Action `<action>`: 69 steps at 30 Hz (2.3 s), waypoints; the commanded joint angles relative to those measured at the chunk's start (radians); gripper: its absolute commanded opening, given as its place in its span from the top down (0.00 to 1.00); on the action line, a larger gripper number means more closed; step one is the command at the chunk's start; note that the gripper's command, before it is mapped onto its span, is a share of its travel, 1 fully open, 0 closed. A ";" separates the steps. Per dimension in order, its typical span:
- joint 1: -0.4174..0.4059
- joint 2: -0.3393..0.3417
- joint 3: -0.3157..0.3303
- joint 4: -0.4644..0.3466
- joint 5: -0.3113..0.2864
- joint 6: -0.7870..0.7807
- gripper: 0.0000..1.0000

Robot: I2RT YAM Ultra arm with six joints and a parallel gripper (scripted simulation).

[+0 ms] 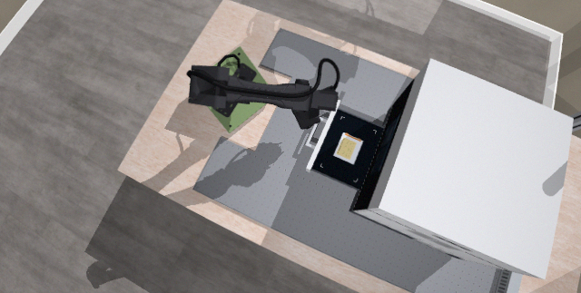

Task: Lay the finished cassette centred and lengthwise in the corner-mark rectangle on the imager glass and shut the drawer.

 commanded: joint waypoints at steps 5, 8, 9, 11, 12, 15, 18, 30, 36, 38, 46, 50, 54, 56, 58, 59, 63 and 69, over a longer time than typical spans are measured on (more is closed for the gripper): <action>-0.002 -0.063 -0.042 0.071 0.004 -0.272 0.65; -0.002 -0.081 -0.059 0.091 0.003 -0.379 0.65; -0.003 -0.087 -0.065 0.097 0.002 -0.415 0.65; -0.005 -0.100 -0.076 0.111 -0.002 -0.488 0.65; -0.006 -0.106 -0.082 0.117 -0.004 -0.525 0.65; -0.012 -0.126 -0.099 0.138 -0.013 -0.638 0.65; -0.017 -0.140 -0.110 0.151 -0.021 -0.713 0.65; -0.047 -0.175 -0.112 0.165 -0.075 -0.855 0.65; -0.047 -0.175 -0.112 0.163 -0.077 -0.856 0.65; -0.045 -0.157 -0.111 0.165 -0.070 -0.850 0.65; -0.080 -0.120 -0.151 0.225 -0.095 -0.877 0.65; -0.094 -0.103 -0.157 0.256 -0.104 -0.889 0.65; -0.096 -0.094 -0.141 0.273 -0.109 -0.895 0.65; -0.108 -0.088 -0.172 0.286 -0.114 -0.899 0.65; -0.115 -0.080 -0.176 0.300 -0.118 -0.904 0.65; -0.118 -0.076 -0.179 0.307 -0.120 -0.907 0.65; -0.131 -0.059 -0.188 0.338 -0.129 -0.917 0.65; -0.146 -0.035 -0.198 0.376 -0.139 -0.929 0.65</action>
